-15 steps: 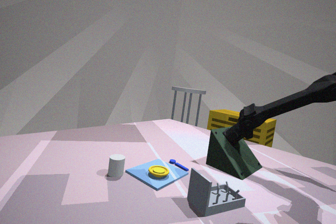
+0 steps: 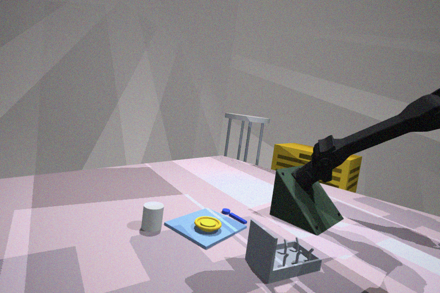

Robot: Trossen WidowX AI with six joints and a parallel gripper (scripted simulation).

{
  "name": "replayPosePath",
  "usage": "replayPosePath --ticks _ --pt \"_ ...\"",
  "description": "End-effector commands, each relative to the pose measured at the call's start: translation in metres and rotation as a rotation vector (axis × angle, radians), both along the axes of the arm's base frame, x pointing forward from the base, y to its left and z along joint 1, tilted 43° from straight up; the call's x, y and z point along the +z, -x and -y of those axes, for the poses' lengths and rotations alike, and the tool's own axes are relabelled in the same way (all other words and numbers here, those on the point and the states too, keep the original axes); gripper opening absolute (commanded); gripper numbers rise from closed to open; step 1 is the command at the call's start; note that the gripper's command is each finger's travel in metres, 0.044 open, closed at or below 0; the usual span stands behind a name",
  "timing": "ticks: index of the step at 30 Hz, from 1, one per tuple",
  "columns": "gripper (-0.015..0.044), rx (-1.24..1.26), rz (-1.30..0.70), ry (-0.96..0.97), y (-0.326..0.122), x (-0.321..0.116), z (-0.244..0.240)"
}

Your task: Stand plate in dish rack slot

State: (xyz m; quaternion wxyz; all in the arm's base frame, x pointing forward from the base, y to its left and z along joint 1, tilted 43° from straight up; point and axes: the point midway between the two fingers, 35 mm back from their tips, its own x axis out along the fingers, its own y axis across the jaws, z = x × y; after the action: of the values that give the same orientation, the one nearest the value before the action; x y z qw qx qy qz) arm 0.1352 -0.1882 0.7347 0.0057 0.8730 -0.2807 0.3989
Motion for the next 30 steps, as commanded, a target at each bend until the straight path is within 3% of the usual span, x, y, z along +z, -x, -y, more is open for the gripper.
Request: replayPosePath --ticks 1,16,30 --pt "0.04 0.047 -0.014 -0.106 -0.017 -0.018 0.026" --pt "0.04 0.165 -0.051 -0.377 -0.064 -0.074 0.07" --pt "0.04 0.305 -0.097 -0.802 -0.12 -0.166 0.127"
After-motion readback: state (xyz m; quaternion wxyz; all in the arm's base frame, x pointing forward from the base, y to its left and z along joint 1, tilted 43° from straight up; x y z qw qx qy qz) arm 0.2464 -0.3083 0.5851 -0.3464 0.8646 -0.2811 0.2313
